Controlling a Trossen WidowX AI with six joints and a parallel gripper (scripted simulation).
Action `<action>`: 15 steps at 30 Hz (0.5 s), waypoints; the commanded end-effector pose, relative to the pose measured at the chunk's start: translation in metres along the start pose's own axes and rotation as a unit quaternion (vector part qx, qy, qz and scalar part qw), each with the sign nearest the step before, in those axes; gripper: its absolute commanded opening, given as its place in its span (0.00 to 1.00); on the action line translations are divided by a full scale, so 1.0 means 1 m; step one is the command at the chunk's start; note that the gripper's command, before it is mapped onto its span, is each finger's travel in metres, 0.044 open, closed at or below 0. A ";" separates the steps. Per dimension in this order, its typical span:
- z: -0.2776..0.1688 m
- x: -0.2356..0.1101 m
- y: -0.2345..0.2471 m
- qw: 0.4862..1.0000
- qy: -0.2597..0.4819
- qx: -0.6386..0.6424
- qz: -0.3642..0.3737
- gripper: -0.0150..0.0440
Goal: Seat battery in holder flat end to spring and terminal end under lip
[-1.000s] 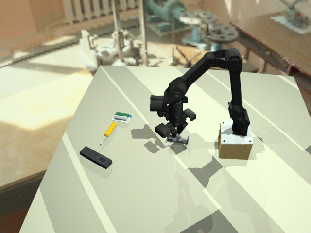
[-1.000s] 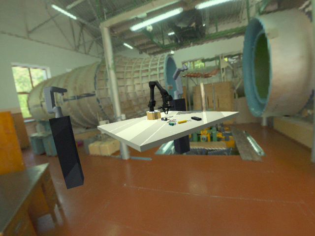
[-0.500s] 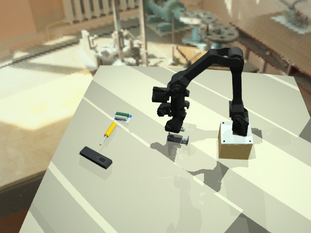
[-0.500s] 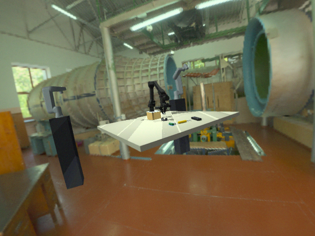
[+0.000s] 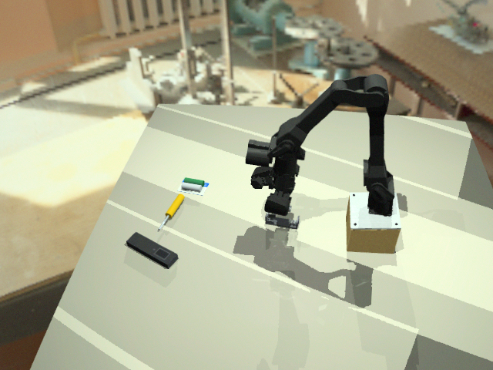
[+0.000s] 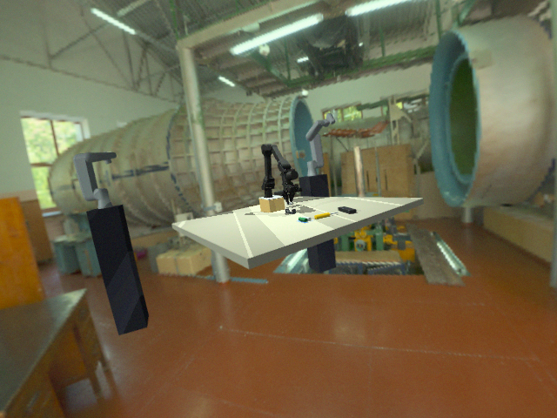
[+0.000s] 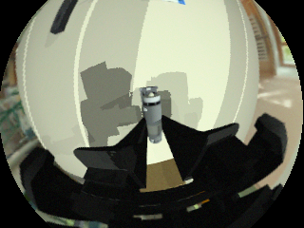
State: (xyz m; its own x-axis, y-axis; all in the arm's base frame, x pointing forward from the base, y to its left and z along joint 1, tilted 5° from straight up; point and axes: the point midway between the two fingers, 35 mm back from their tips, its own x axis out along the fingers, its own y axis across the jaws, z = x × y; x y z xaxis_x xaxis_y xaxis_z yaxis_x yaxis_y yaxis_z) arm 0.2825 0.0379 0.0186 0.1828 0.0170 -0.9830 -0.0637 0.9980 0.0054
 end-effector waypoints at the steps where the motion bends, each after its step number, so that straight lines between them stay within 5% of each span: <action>1: 0.002 0.005 0.000 1.000 -0.028 0.001 -0.002 0.36; 15: 0.001 0.021 0.000 0.996 -0.091 0.006 0.000 0.36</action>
State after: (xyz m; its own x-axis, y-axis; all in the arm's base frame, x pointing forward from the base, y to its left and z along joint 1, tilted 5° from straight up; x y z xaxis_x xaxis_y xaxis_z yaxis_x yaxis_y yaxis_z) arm 0.2844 0.0384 -0.0050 0.3332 0.0266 -0.9425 -0.0576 0.9983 0.0079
